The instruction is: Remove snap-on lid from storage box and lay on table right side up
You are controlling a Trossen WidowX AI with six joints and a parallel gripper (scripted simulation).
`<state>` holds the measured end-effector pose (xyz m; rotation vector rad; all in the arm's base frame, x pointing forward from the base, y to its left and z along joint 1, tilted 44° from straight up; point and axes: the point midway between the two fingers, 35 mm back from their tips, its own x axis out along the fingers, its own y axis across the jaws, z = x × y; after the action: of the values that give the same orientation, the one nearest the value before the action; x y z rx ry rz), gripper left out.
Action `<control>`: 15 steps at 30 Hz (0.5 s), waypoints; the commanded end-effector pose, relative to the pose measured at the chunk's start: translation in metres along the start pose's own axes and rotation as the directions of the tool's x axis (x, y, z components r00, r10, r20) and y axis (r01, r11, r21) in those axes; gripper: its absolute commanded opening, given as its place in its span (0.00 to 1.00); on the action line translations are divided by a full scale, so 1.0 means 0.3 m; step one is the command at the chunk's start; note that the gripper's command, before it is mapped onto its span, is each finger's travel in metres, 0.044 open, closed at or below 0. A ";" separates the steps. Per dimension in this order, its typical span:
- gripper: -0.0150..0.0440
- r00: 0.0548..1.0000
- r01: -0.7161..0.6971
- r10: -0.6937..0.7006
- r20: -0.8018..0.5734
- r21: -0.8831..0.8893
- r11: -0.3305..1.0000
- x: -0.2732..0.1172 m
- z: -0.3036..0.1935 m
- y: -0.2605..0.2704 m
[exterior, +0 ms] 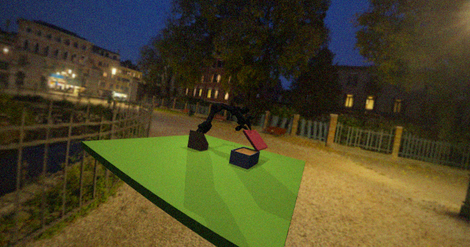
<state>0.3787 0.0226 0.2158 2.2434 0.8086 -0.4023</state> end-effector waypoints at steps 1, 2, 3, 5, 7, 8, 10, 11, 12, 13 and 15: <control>0.25 1.000 -0.024 0.024 -0.006 -0.011 1.000 -0.018 -0.047 0.020; 0.25 1.000 -0.024 0.024 -0.006 -0.011 1.000 -0.018 -0.054 0.019; 0.25 1.000 -0.024 0.024 -0.006 -0.010 1.000 -0.019 -0.060 0.019; 0.25 1.000 -0.024 0.024 -0.006 -0.010 1.000 -0.021 -0.074 0.017; 0.25 1.000 -0.024 0.024 -0.006 -0.010 1.000 -0.022 -0.087 0.016; 0.25 1.000 -0.024 0.024 -0.006 -0.010 1.000 -0.023 -0.094 0.015; 0.25 1.000 -0.024 0.024 -0.006 -0.010 1.000 -0.024 -0.107 0.014; 0.25 1.000 -0.025 0.024 -0.007 -0.010 1.000 -0.025 -0.114 0.014; 0.25 1.000 -0.025 0.024 -0.007 -0.010 1.000 -0.026 -0.120 0.013; 0.25 1.000 -0.025 0.025 -0.007 -0.010 1.000 -0.027 -0.127 0.012; 0.25 1.000 -0.025 0.025 -0.007 -0.010 1.000 -0.028 -0.140 0.011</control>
<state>0.3762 0.0439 0.2368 2.2426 0.8089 -0.4020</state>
